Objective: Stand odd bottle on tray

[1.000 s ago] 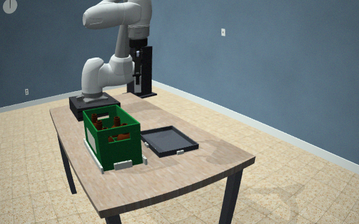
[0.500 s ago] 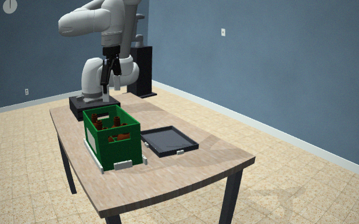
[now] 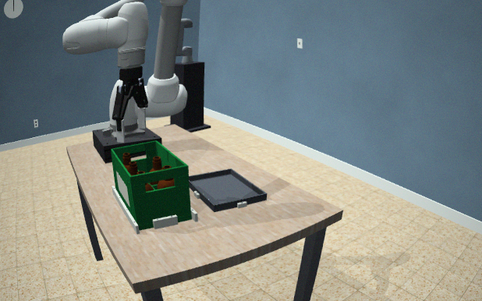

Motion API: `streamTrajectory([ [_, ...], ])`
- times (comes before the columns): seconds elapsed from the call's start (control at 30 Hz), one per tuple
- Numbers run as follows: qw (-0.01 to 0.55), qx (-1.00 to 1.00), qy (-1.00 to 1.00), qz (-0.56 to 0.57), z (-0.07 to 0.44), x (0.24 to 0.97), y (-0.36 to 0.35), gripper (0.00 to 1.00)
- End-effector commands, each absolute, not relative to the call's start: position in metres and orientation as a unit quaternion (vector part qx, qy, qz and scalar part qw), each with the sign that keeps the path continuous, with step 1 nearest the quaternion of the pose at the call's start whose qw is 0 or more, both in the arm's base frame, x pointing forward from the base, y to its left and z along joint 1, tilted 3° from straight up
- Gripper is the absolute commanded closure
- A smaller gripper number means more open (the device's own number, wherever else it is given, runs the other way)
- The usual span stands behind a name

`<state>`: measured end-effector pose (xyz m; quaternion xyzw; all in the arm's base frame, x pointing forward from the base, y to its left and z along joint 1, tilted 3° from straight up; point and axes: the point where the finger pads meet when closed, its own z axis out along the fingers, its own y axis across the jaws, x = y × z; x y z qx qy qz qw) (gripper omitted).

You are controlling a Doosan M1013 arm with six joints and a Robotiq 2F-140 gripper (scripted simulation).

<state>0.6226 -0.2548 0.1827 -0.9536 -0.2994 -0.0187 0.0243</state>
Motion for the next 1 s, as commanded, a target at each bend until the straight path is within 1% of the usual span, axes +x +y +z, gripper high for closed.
streamTrajectory([
  [0.0,0.023,-0.955,-0.295,-0.016,0.1787,0.6191,-0.2585,0.00],
  [0.4,0.023,-0.955,-0.295,-0.016,0.1787,0.6191,-0.2585,0.00],
  [0.43,0.023,-0.955,-0.295,-0.016,0.1787,0.6191,-0.2585,1.00],
  [0.97,0.023,-0.955,-0.295,-0.016,0.1787,0.6191,-0.2585,1.00],
])
